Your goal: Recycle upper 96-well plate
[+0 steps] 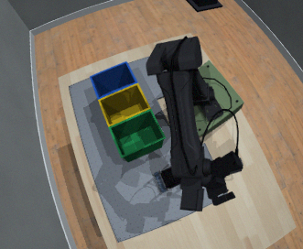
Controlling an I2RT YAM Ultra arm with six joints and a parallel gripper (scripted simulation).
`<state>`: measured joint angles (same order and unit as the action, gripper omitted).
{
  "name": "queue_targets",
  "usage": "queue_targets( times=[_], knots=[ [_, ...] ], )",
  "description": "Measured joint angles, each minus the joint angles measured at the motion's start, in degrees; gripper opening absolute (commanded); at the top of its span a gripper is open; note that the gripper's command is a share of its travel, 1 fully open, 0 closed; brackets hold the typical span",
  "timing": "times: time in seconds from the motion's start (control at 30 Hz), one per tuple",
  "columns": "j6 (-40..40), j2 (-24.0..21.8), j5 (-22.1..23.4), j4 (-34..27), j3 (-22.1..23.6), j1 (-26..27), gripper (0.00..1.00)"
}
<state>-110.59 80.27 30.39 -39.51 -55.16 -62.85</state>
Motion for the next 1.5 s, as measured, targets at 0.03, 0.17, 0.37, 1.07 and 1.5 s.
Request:
queue_targets(
  times=[0.03,0.17,0.37,1.07,1.5],
  knots=[
    [0.00,0.00,0.00,0.00,0.00,0.00,1.00],
    [0.00,0.00,0.00,0.00,0.00,0.00,1.00],
    [0.00,0.00,0.00,0.00,0.00,0.00,1.00],
    [18.78,0.00,-6.32,-2.32,-0.52,0.81,1.00],
    [38.99,-0.68,-12.39,-4.92,-1.25,0.44,1.00]
  ],
)
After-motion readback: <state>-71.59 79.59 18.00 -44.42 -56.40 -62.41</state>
